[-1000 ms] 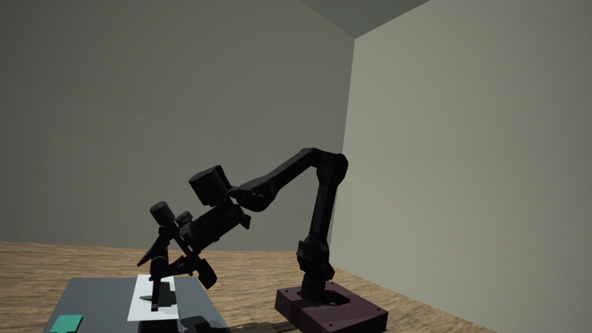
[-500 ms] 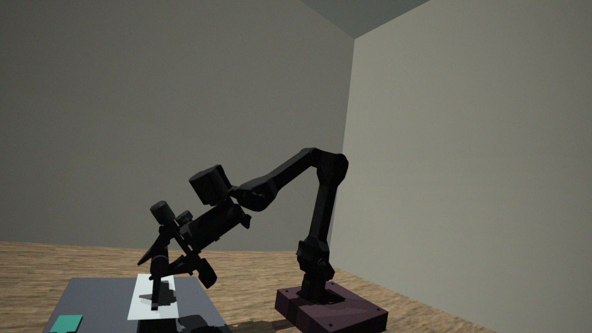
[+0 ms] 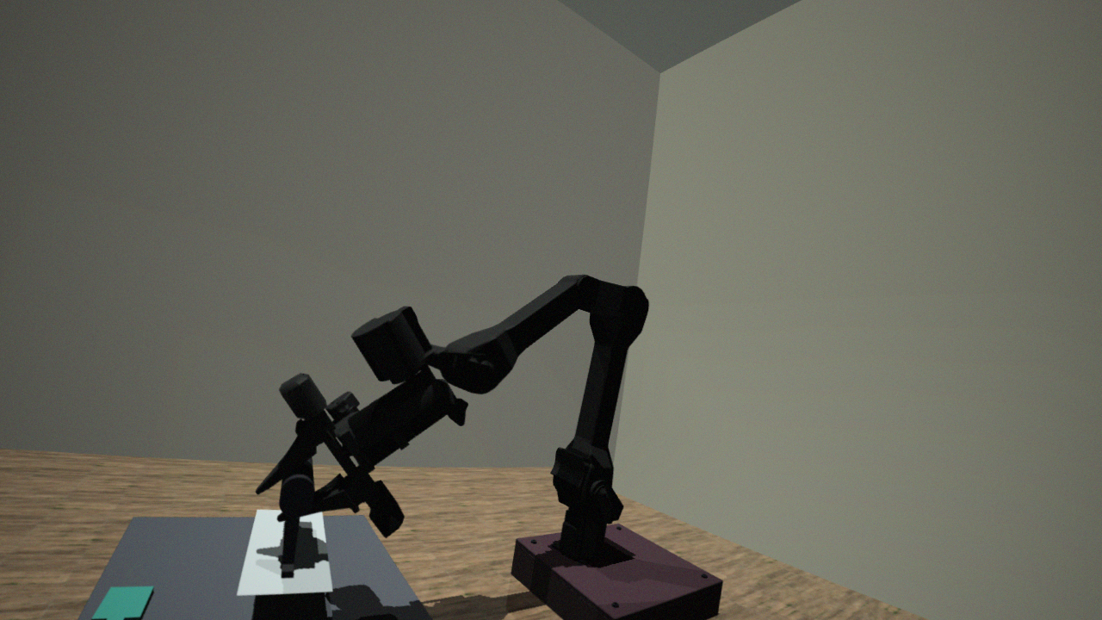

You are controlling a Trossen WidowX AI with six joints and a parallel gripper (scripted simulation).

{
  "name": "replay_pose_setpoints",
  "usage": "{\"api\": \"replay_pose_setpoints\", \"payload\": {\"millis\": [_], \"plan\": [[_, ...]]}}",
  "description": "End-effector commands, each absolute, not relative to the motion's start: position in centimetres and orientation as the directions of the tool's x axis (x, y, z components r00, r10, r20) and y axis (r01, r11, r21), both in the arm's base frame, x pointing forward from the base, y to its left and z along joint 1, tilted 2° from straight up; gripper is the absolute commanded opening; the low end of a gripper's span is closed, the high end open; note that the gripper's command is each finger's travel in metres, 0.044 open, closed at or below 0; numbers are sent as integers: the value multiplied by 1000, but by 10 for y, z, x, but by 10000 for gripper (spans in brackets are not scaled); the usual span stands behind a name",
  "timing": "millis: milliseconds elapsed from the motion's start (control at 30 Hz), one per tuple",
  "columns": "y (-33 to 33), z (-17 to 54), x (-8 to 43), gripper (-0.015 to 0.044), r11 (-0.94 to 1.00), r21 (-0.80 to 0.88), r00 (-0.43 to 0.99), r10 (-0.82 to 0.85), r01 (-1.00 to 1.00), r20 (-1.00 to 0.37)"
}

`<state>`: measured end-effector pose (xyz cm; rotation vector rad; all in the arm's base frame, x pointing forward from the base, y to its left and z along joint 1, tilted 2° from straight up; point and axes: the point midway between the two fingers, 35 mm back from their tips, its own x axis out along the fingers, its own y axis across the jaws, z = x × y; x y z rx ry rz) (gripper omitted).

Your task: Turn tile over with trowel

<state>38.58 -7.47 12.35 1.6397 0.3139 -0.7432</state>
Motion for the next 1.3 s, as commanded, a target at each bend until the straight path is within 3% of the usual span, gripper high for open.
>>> {"api": "replay_pose_setpoints", "payload": {"millis": [0,533,1267], "plan": [[-75,129,388,0,-209,790,766,-201,576,-611],[-78,122,387,0,-235,774,746,-211,589,-632],[-187,100,402,0,-680,653,387,-533,334,-753]]}}
